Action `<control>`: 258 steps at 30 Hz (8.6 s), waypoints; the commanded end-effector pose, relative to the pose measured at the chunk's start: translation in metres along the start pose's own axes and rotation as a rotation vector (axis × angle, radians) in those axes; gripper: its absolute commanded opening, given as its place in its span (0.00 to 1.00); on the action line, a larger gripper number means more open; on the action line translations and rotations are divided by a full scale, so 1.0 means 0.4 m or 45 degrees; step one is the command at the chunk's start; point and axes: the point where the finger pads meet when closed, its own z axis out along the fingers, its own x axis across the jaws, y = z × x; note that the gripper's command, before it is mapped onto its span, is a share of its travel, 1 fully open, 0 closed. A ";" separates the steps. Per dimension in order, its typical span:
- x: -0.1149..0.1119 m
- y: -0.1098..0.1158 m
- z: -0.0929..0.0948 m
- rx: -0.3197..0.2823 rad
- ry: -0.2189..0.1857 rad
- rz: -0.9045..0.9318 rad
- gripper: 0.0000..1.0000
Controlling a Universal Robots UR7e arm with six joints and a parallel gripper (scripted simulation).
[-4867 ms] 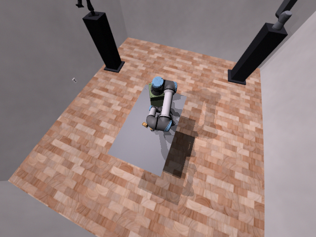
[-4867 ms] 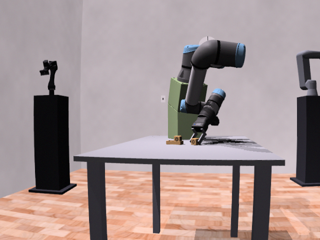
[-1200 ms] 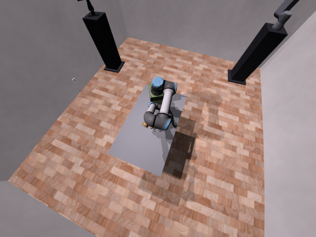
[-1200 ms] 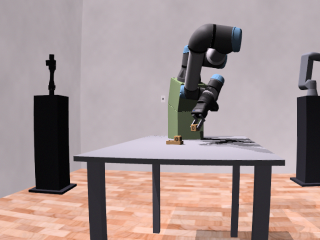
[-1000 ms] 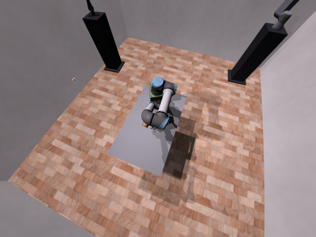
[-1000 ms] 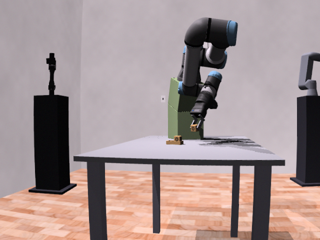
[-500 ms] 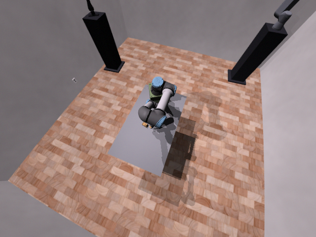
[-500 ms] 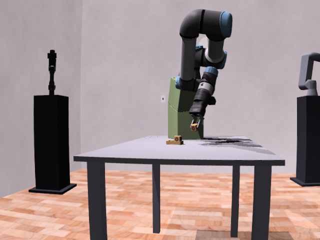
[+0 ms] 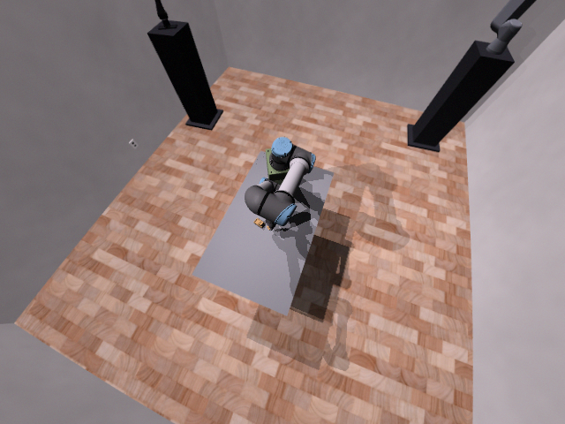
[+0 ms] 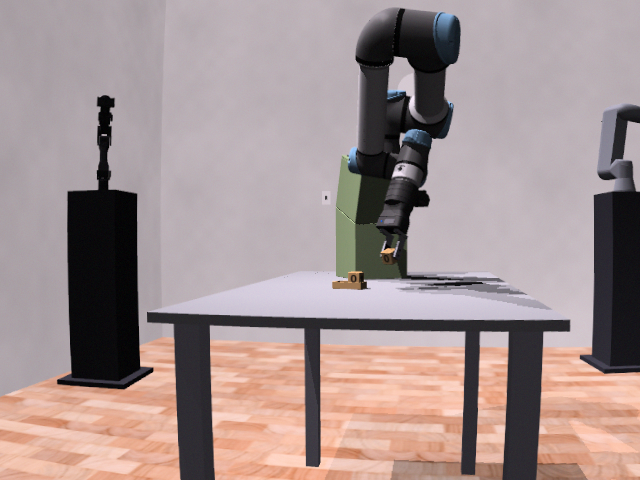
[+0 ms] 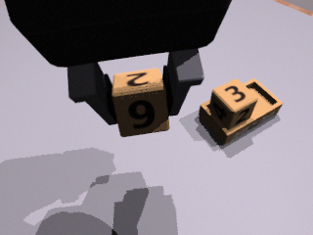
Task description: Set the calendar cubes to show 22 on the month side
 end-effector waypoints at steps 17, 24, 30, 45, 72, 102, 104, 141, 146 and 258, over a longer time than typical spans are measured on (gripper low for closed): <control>0.000 0.007 -0.008 0.231 0.010 0.008 0.60; 0.000 0.007 -0.008 0.235 0.010 0.009 0.60; 0.000 0.006 -0.007 0.245 0.009 0.008 0.60; -0.002 0.006 0.004 0.395 0.002 0.000 0.60; 0.000 0.014 -0.006 0.568 0.011 0.007 0.60; -0.002 0.016 0.003 0.839 0.008 0.003 0.60; -0.001 0.017 0.002 0.860 0.009 0.004 0.60; -0.002 0.020 0.008 1.126 0.008 0.001 0.60; -0.001 0.022 0.006 1.192 0.011 0.003 0.60; 0.001 -0.029 0.130 1.567 0.014 0.003 0.60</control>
